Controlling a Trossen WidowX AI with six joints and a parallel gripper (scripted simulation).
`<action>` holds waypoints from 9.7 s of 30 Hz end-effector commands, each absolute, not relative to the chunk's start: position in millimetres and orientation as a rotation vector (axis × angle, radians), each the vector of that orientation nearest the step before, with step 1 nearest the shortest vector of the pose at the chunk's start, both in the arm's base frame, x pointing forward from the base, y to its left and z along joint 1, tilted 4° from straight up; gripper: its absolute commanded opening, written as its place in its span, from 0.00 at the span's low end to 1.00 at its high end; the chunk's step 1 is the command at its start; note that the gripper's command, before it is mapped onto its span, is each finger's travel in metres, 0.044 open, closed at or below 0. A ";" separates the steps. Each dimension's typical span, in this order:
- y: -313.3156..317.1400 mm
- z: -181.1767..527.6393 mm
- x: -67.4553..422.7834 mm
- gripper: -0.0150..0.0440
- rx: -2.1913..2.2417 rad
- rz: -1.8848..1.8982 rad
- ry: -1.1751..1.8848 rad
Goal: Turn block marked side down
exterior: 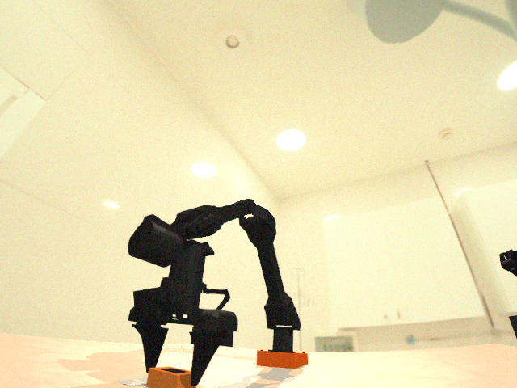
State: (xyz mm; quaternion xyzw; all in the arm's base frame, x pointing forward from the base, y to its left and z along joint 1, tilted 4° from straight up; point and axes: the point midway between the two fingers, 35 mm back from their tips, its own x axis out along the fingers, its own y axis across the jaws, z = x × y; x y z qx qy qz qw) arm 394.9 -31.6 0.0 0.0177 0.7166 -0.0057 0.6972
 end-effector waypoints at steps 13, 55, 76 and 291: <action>-30.8 -4.4 393.0 0.69 0.046 -0.013 1.604; -32.0 15.8 398.4 0.25 0.045 -0.019 1.353; -31.4 17.0 389.5 0.25 0.039 -0.024 1.053; -30.9 9.8 403.6 0.72 0.046 -0.013 1.603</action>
